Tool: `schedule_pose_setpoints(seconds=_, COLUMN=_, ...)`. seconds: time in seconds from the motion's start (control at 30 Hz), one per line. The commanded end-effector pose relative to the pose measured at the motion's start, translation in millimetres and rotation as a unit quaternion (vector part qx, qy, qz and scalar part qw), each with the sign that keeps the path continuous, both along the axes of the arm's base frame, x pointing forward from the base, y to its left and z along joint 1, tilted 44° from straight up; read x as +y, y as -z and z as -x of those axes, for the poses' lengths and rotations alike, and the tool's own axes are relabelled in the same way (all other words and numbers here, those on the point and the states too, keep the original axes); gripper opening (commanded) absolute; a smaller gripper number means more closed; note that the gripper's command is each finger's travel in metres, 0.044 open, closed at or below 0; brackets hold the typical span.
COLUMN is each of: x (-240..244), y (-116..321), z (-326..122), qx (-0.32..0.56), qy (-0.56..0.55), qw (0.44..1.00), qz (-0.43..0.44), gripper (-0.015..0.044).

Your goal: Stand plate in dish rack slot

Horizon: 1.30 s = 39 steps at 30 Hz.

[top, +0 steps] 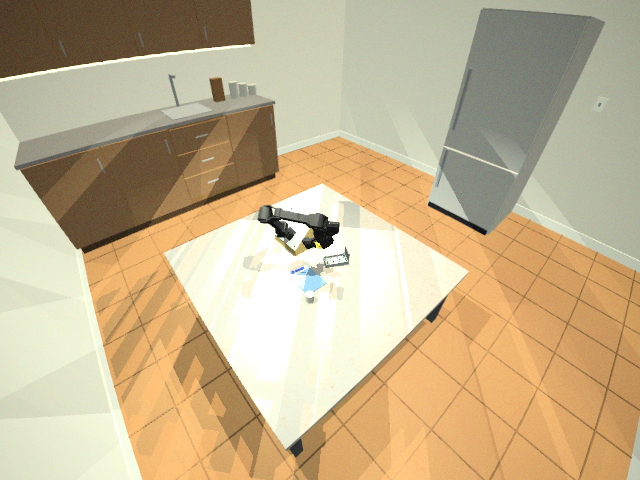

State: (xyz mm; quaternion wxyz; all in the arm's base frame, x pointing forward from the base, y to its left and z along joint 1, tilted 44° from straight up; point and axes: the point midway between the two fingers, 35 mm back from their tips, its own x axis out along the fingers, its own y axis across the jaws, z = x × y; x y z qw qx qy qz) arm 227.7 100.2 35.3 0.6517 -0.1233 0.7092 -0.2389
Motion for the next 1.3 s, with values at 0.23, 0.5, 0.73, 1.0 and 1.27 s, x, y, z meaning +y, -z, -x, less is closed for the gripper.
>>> schedule_pose_setpoints(seconds=0.23, x=-11.4, y=22.6, z=2.2, qx=0.066, qy=-0.056, qw=0.991, qz=-0.104, gripper=0.0000)
schedule_pose_setpoints(seconds=0.5, x=-18.2, y=37.2, z=1.6, qx=0.091, qy=-0.109, qw=0.973, qz=-0.183, gripper=0.0000)
schedule_pose_setpoints(seconds=0.73, x=-23.6, y=47.9, z=0.5, qx=0.096, qy=-0.162, qw=0.950, qz=-0.250, gripper=0.0000)
schedule_pose_setpoints(seconds=1.0, x=-29.5, y=57.7, z=-1.7, qx=0.083, qy=-0.230, qw=0.916, qz=-0.318, gripper=0.0000)
schedule_pose_setpoints(seconds=1.27, x=-35.5, y=64.7, z=-4.4, qx=0.052, qy=-0.304, qw=0.875, qz=-0.373, gripper=0.0000)
